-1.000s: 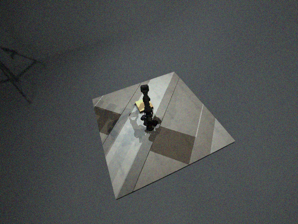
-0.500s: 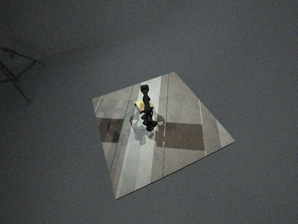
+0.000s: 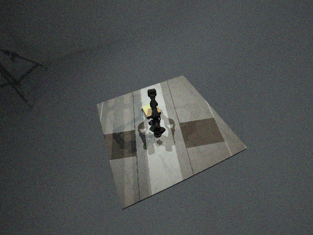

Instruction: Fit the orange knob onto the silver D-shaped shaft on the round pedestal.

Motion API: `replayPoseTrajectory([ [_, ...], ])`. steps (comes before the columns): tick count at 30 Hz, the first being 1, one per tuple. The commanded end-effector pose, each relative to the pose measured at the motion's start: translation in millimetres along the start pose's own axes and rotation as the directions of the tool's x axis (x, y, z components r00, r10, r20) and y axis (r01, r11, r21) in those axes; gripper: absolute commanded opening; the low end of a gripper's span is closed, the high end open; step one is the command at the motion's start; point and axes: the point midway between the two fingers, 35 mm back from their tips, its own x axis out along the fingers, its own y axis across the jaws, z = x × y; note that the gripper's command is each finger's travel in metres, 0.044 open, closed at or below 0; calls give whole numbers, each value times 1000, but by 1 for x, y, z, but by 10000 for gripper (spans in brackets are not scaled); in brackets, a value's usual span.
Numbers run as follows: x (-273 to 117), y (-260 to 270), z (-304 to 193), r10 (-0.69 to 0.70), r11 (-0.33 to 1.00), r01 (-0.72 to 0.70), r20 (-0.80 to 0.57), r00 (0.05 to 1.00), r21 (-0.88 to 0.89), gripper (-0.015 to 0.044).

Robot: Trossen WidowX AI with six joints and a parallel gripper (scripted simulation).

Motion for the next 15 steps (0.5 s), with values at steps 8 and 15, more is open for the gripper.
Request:
replayPoseTrajectory([
  [8, -2, 1, 1, 0, 1000, 0, 3, 1000, 5, 0],
  [15, -4, 1, 1, 0, 996, -1, 3, 1000, 91, 0],
])
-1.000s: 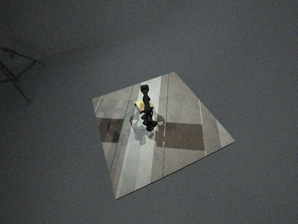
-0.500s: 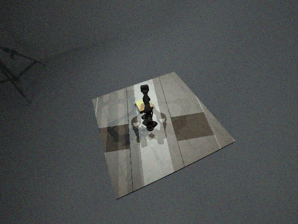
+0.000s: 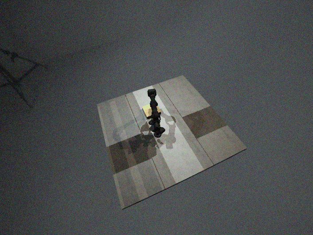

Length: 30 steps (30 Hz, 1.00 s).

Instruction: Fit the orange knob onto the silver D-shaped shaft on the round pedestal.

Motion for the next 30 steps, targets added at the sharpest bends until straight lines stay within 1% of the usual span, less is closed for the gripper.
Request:
replayPoseTrajectory([
  [1, -1, 0, 0, 0, 996, 0, 2, 1000, 84, 0],
  [4, 0, 0, 0, 0, 986, 0, 2, 1000, 168, 0],
  [30, 4, 0, 0, 0, 986, 0, 2, 1000, 168, 0],
])
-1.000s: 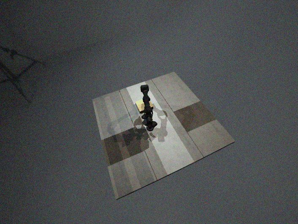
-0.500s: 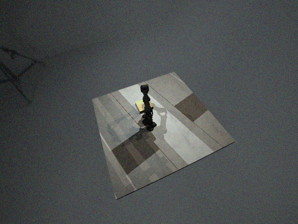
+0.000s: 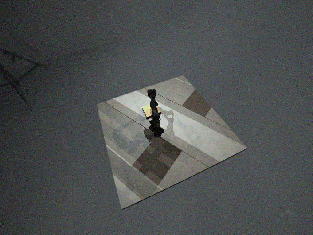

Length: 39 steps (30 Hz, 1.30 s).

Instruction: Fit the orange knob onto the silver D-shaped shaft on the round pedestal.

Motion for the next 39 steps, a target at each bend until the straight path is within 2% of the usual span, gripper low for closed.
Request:
replayPoseTrajectory([
  [1, 1, 0, 1, 0, 1000, 0, 3, 1000, 5, 0],
  [7, -4, 0, 1, 0, 1000, 0, 3, 1000, 14, 0],
  [14, -2, 0, 0, 0, 977, -1, 3, 1000, 213, 0],
  [39, 1, 0, 0, 0, 977, -1, 3, 1000, 213, 0],
])
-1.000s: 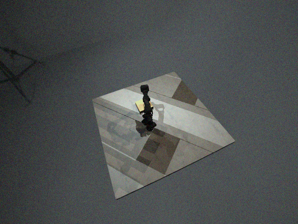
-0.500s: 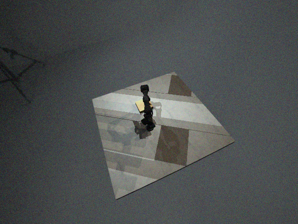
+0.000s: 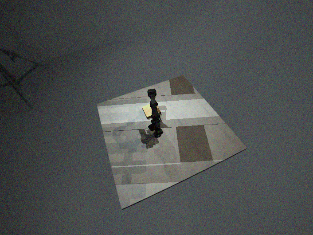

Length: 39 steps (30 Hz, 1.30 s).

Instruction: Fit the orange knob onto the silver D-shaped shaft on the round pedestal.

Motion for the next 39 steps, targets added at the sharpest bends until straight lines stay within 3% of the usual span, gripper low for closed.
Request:
replayPoseTrajectory([
  [1, 1, 0, 1, 1, 1000, -1, 2, 1000, 5, 0],
  [8, -5, 1, 1, 1, 1000, -1, 2, 1000, 14, 0],
  [15, -2, 1, 0, 1, 977, -1, 2, 1000, 213, 0],
  [39, 1, 1, 1, 1, 977, -1, 2, 1000, 213, 0],
])
